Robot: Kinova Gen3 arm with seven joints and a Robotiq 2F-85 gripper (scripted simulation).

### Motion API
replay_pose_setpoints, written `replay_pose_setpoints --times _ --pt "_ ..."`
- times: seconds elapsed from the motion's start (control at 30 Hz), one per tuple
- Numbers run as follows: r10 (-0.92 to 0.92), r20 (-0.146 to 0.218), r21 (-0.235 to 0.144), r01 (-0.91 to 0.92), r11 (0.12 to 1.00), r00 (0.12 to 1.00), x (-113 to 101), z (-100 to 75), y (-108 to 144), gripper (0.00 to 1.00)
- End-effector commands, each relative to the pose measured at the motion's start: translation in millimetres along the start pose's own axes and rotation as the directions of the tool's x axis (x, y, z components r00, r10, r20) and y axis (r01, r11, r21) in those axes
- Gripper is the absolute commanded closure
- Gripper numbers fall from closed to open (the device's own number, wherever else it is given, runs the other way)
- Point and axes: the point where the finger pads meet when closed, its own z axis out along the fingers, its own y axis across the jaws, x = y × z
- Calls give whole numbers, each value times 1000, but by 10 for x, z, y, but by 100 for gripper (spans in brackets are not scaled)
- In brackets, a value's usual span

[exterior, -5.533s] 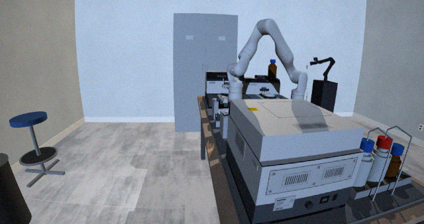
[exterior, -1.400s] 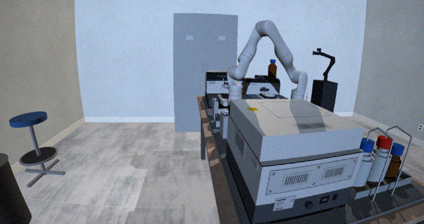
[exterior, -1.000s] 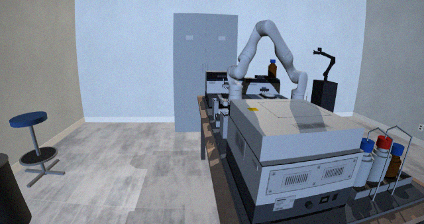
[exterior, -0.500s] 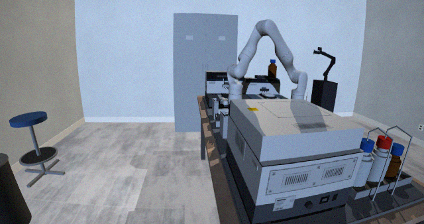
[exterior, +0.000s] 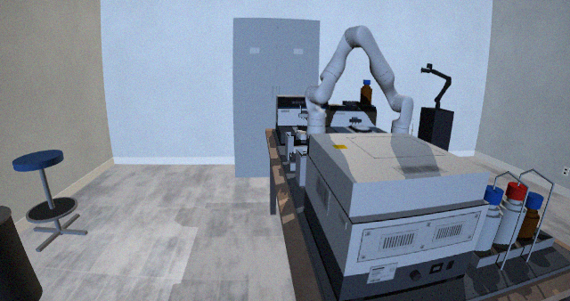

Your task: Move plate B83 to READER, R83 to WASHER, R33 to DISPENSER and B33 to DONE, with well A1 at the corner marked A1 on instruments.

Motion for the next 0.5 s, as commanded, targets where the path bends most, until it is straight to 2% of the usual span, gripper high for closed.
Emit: replay_pose_setpoints --times 0.0,0.47 --pt "0 -2 1 0 1000 1000 6 -18 -2 6" --pt "0 -2 1 0 1000 1000 6 -78 -2 6"
